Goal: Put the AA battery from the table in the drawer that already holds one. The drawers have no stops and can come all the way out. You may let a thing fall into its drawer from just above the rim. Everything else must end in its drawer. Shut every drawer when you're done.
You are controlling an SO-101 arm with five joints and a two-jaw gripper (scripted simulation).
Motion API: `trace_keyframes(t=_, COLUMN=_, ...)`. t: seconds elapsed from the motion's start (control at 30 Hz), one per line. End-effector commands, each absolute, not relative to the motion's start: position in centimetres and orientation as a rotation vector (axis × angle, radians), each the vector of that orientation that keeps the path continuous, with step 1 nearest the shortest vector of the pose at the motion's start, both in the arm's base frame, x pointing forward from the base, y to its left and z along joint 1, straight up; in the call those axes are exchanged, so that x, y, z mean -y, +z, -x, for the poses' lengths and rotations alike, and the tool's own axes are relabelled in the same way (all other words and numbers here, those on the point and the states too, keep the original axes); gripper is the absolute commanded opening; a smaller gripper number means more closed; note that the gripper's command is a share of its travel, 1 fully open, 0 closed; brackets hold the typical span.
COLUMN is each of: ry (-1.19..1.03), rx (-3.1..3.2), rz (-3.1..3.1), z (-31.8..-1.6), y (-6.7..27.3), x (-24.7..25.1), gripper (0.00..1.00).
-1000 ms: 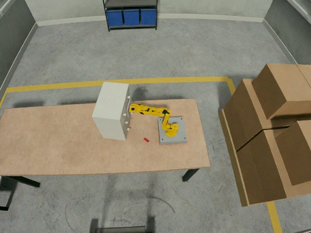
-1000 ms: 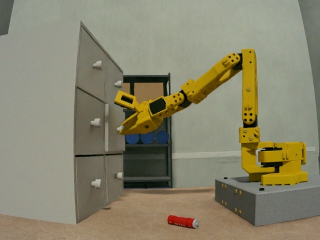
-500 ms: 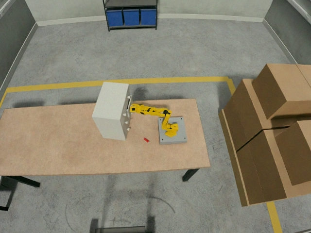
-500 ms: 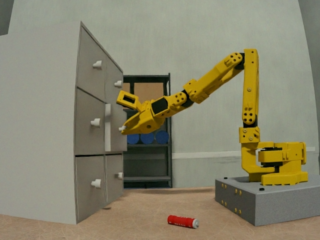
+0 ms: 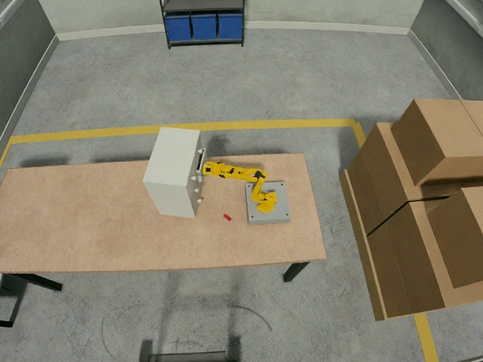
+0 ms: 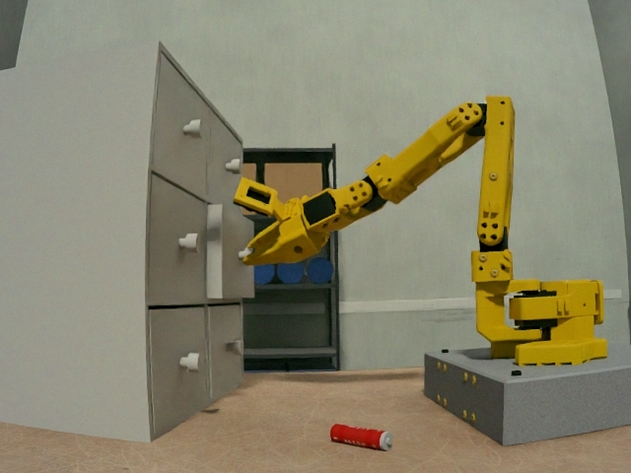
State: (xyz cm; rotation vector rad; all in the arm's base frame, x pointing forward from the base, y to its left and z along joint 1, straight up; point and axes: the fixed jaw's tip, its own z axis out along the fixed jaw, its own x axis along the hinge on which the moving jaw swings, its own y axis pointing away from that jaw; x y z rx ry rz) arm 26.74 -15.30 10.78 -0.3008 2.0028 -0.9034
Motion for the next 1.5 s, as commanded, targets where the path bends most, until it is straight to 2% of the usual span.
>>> trace_keyframes(t=0.0, ry=-0.904, rx=-2.011, rz=0.302, z=-26.4, y=10.7, x=15.3, gripper=0.0)
trace_keyframes(t=1.47, ry=-0.913, rx=-2.015, rz=0.289, z=-25.3, y=10.7, x=15.1, gripper=0.0)
